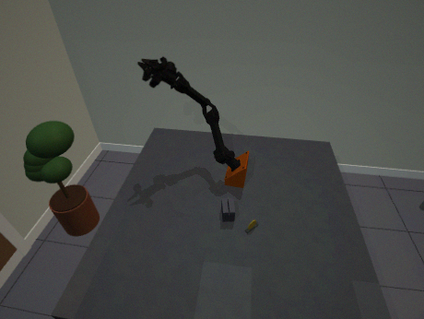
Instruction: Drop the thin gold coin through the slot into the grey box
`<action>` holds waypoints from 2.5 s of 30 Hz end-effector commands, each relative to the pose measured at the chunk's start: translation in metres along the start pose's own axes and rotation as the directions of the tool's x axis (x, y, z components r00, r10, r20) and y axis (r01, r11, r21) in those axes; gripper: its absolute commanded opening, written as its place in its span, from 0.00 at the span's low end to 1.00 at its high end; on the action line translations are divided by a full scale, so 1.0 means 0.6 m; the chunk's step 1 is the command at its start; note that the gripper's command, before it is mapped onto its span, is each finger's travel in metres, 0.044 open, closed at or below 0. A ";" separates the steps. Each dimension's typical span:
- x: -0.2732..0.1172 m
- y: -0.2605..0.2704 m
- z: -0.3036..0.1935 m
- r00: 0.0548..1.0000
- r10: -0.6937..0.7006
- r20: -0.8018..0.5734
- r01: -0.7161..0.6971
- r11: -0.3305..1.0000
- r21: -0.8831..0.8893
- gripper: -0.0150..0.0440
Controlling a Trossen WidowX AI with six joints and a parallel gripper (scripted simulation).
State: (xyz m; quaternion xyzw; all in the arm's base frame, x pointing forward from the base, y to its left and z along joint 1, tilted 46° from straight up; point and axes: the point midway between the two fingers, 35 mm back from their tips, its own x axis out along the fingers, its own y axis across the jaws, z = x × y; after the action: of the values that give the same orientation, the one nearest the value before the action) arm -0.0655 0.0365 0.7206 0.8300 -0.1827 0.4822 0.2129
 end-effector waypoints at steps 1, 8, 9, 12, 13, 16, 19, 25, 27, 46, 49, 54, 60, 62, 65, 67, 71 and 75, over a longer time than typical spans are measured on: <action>0.038 -0.010 0.077 0.994 -0.024 0.107 0.026 0.999 -0.020 0.53; 0.095 -0.048 0.251 0.936 -0.075 0.343 0.109 0.991 -0.081 0.53; 0.101 -0.055 0.276 0.923 -0.084 0.376 0.126 0.988 -0.090 0.53; 0.112 -0.079 0.351 0.875 -0.112 0.472 0.185 0.976 -0.112 0.53; 0.114 -0.091 0.377 0.856 -0.130 0.500 0.212 0.971 -0.112 0.53; 0.117 -0.130 0.452 0.792 -0.185 0.581 0.299 0.948 -0.105 0.53; 0.111 -0.174 0.524 0.718 -0.241 0.653 0.390 0.916 -0.091 0.53; 0.082 -0.252 0.648 0.555 -0.312 0.772 0.547 0.835 -0.056 0.53; 0.064 -0.282 0.696 0.478 -0.328 0.815 0.608 0.793 -0.038 0.53; -0.243 -0.533 1.000 -0.276 -0.269 0.923 0.944 0.103 0.313 0.53; -0.295 -0.557 1.018 -0.361 -0.232 0.903 0.930 -0.018 0.368 0.53; -0.378 -0.586 1.046 -0.482 -0.146 0.864 0.869 -0.201 0.451 0.53; -0.543 -0.618 1.078 -0.650 0.083 0.756 0.611 -0.533 0.584 0.53; -0.595 -0.621 1.082 -0.678 0.169 0.715 0.490 -0.622 0.611 0.53; -0.680 -0.619 1.083 -0.692 0.320 0.647 0.252 -0.733 0.632 0.53; -0.732 -0.613 1.080 -0.679 0.420 0.602 0.075 -0.776 0.626 0.53; -0.790 -0.601 1.074 -0.639 0.534 0.553 -0.143 -0.789 0.598 0.53; -0.792 -0.600 1.075 -0.639 0.534 0.553 -0.143 -0.789 0.598 0.53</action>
State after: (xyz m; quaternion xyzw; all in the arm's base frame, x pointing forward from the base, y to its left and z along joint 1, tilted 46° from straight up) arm 0.3592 0.0476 -0.0509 -0.0483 -0.5191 0.5657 -0.6389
